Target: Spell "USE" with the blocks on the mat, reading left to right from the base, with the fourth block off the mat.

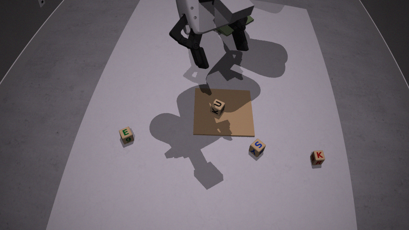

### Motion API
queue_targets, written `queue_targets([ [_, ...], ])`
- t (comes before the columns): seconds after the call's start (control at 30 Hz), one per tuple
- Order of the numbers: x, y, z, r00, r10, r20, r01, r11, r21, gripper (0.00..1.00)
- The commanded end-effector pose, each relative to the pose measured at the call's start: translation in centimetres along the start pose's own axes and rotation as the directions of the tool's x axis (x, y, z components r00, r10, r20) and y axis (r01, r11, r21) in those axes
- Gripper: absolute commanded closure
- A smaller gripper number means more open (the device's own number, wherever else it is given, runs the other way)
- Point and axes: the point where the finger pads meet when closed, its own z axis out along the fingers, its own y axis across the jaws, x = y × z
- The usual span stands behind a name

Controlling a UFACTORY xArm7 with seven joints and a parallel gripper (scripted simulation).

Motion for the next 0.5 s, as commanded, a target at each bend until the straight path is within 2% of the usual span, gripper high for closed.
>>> queue_targets([
  [0.0, -0.48, 0.06, 0.23, 0.999, -0.017, -0.037, 0.017, 1.000, 0.004, 0.00],
  [0.4, -0.48, 0.06, 0.23, 0.999, -0.017, -0.037, 0.017, 1.000, 0.004, 0.00],
  [0.47, -1.23, -0.06, 0.74, 0.996, -0.038, -0.082, 0.039, 0.999, 0.009, 0.00],
])
